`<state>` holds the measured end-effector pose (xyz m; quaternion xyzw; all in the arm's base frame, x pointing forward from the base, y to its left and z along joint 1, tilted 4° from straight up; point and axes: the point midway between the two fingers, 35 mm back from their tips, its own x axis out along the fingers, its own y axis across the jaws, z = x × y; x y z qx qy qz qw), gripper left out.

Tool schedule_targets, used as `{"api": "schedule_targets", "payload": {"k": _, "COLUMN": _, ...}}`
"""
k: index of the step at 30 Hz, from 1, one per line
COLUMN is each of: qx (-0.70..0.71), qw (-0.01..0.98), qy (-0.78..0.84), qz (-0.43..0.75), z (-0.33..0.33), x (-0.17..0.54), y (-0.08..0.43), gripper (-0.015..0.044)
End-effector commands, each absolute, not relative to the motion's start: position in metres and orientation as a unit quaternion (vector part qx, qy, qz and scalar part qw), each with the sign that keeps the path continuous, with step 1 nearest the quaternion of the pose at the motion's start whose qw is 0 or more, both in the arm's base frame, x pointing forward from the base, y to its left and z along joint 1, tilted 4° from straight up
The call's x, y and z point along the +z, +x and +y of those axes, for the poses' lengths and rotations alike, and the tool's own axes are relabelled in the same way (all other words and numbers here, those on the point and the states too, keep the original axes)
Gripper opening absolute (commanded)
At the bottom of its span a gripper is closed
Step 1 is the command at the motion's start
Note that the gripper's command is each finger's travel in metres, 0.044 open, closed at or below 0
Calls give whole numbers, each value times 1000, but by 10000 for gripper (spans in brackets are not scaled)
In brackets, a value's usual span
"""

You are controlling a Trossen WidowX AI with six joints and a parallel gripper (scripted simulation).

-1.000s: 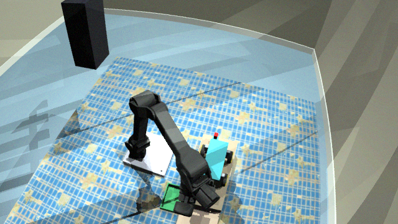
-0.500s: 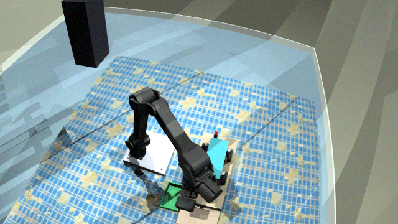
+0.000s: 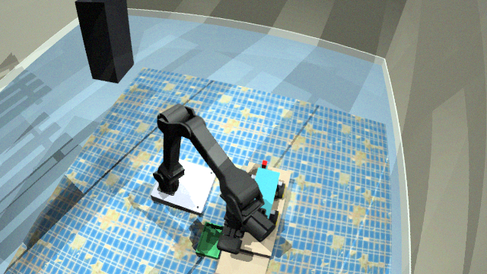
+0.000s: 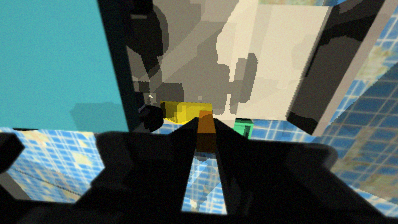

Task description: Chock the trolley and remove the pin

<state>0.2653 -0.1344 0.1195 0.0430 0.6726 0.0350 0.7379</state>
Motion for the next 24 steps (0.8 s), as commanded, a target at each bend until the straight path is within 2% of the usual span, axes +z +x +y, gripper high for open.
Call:
{"api": "schedule_targets", "payload": {"k": 1, "qx": 37, "qw": 737, "qy": 47, "qz": 673, "z": -129, "x": 120, "y": 265, "gripper": 0}}
{"api": "schedule_targets", "payload": {"k": 10, "qx": 34, "qw": 738, "qy": 43, "qz": 673, "z": -134, "x": 120, "y": 265, "gripper": 0}}
{"api": "schedule_targets", "payload": {"k": 17, "qx": 34, "qw": 738, "qy": 43, "qz": 673, "z": -134, "x": 120, "y": 265, "gripper": 184}}
{"api": "schedule_targets", "payload": {"k": 24, "qx": 36, "qw": 737, "qy": 45, "qz": 673, "z": -136, "x": 133, "y": 264, "gripper": 190}}
